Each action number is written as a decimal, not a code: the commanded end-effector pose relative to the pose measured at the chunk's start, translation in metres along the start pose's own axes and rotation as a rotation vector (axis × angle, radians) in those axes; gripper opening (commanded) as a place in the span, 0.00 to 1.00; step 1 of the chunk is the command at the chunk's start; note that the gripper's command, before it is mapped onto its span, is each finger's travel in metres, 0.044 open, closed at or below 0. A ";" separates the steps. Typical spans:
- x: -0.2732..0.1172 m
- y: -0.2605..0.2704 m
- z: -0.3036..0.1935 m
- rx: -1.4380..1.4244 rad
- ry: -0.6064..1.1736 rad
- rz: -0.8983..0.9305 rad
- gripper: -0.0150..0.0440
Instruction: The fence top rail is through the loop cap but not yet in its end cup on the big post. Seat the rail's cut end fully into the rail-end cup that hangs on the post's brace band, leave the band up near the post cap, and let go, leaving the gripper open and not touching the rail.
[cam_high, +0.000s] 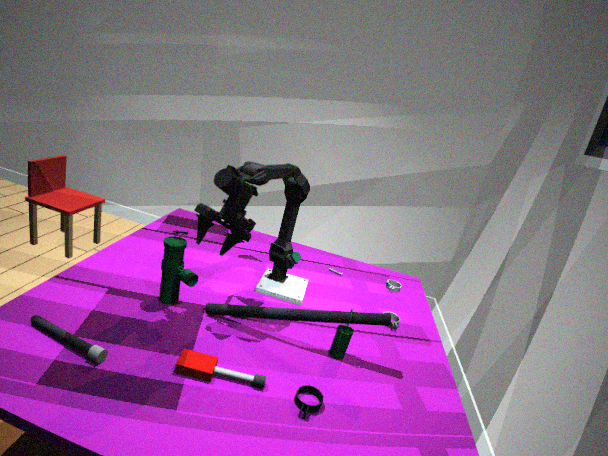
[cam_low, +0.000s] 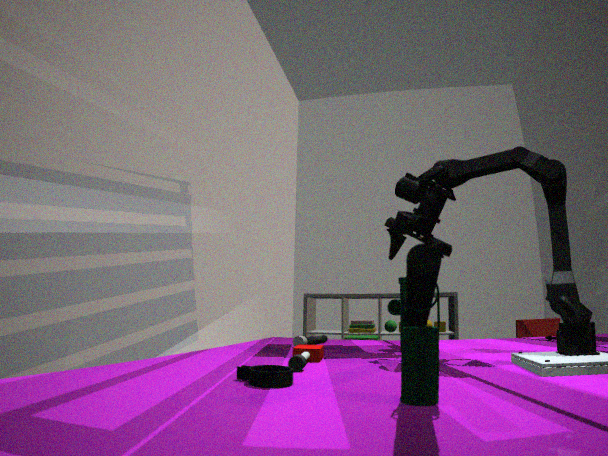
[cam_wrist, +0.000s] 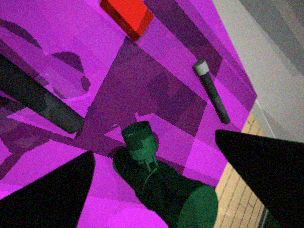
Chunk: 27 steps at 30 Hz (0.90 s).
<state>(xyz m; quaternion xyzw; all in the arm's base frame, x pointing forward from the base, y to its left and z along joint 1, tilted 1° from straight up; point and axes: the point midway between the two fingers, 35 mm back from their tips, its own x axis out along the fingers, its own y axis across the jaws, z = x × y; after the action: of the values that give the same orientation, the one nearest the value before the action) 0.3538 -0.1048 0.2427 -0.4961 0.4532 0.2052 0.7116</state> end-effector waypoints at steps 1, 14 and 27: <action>0.012 -0.012 -0.019 -0.182 0.023 0.001 1.00; 0.049 0.007 -0.024 -0.182 0.023 0.000 1.00; 0.075 0.018 -0.026 -0.182 0.023 0.000 1.00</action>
<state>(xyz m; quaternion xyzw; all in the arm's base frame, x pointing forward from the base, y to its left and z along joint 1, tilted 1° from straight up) 0.3651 -0.1323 0.1738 -0.5610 0.4408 0.2361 0.6597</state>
